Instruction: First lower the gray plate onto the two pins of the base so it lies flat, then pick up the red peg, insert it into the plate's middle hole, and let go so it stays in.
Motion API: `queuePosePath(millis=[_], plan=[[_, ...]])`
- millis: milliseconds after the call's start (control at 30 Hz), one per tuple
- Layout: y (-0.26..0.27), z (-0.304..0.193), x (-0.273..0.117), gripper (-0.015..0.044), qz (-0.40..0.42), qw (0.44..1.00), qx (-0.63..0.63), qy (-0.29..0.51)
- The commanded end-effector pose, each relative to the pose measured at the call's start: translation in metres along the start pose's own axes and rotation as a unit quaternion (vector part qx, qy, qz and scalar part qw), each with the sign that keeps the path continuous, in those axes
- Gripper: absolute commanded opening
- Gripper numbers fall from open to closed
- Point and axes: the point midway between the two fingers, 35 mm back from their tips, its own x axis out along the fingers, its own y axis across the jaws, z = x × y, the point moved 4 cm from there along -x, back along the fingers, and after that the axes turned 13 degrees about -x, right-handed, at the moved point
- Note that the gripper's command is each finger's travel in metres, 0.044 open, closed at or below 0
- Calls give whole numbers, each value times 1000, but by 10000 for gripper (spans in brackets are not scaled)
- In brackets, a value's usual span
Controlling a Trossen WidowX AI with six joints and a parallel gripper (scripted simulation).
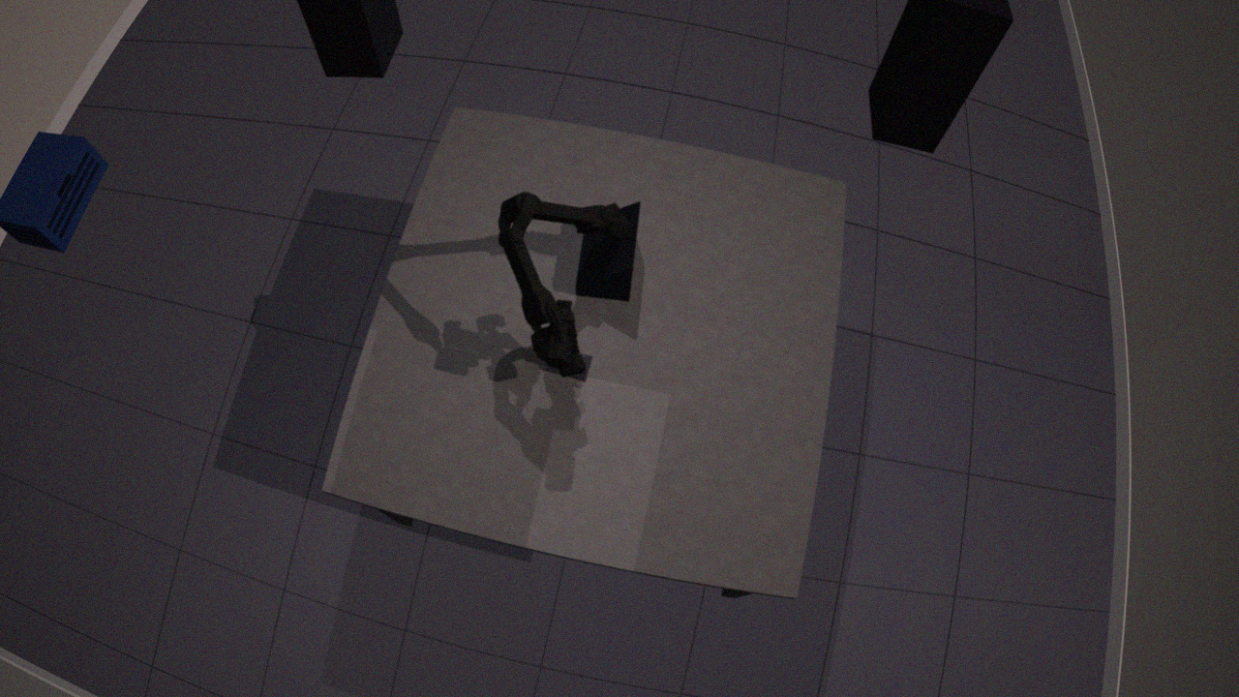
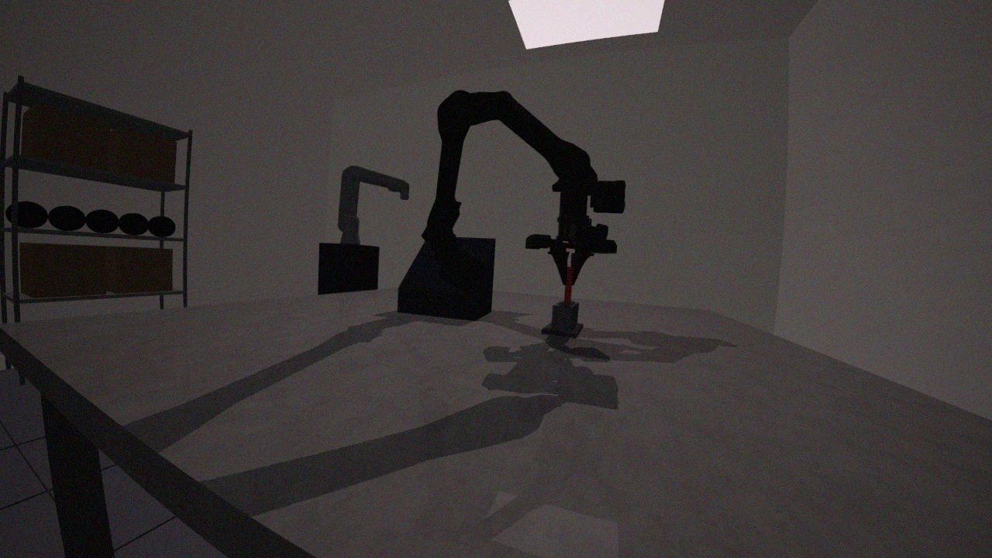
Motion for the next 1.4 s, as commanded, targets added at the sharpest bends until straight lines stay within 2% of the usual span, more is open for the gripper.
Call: queuePosePath(millis=[0,600,800,1367], plan=[[0,0,0,0,0,1000,1,0],[0,-1,2,0,0,1000,1,0],[0,-1,2,150,0,1000,1,0],[0,-2,-4,150,-3,1000,-3,-2]])
